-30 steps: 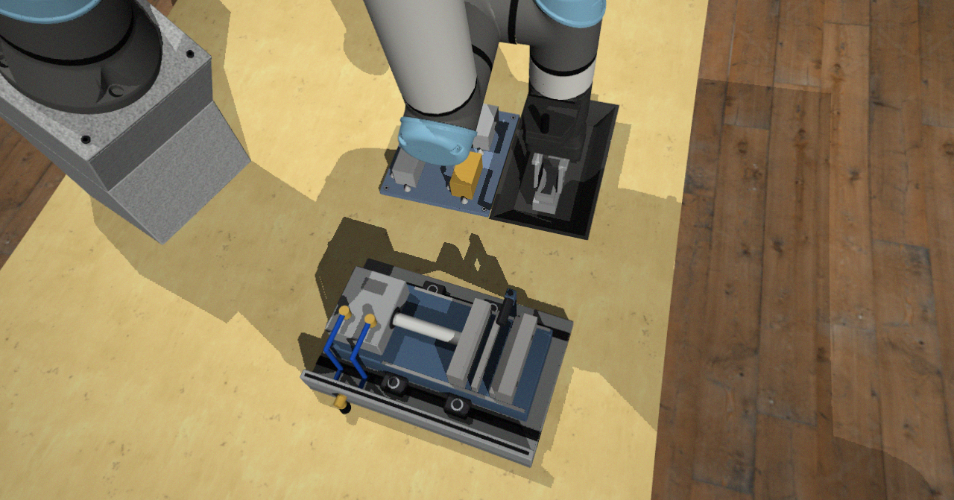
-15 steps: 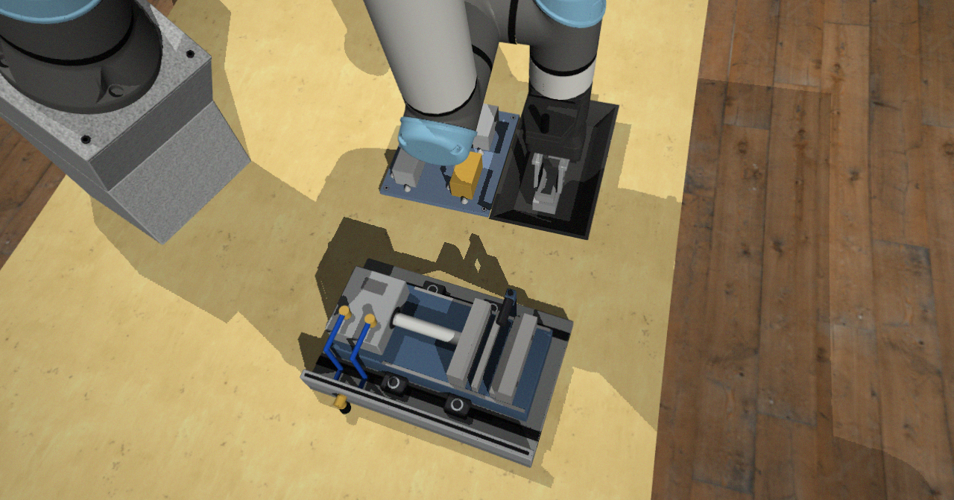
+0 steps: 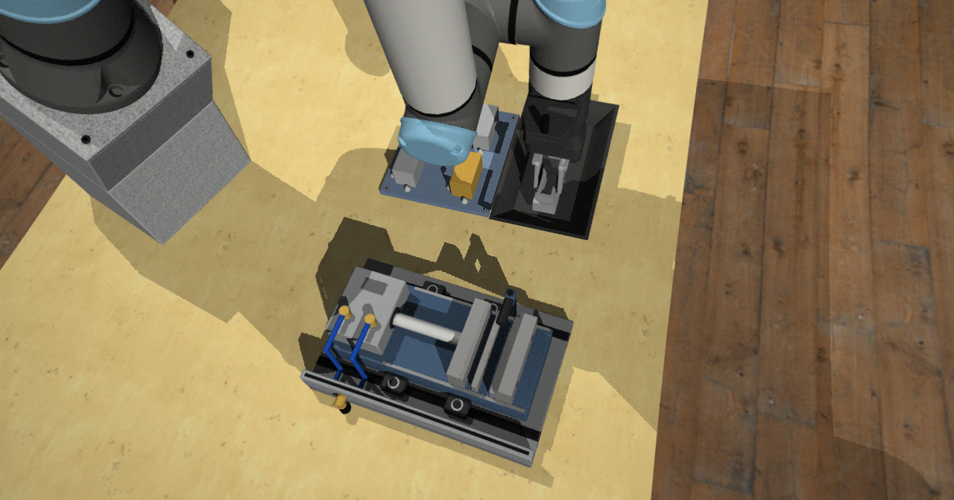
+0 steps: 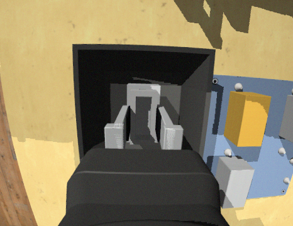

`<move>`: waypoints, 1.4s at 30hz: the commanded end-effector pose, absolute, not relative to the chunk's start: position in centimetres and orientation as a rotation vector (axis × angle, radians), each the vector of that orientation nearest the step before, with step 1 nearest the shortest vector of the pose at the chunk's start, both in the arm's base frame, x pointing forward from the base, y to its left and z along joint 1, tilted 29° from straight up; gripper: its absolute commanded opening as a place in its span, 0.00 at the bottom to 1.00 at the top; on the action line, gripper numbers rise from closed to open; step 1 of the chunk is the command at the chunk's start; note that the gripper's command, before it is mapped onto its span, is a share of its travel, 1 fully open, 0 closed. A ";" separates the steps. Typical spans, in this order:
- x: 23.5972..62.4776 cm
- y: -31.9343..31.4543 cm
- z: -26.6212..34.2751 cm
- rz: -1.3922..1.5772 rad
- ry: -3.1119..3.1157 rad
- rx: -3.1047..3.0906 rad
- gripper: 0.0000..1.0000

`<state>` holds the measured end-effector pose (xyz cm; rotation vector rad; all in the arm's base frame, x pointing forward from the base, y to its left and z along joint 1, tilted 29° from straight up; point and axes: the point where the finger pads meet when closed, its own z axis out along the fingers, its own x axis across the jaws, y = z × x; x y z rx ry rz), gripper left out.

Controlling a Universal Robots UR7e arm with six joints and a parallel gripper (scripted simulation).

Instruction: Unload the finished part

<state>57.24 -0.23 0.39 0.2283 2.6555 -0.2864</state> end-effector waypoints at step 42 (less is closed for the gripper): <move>57.8 -0.5 -0.6 -0.286 2.654 0.228 0.00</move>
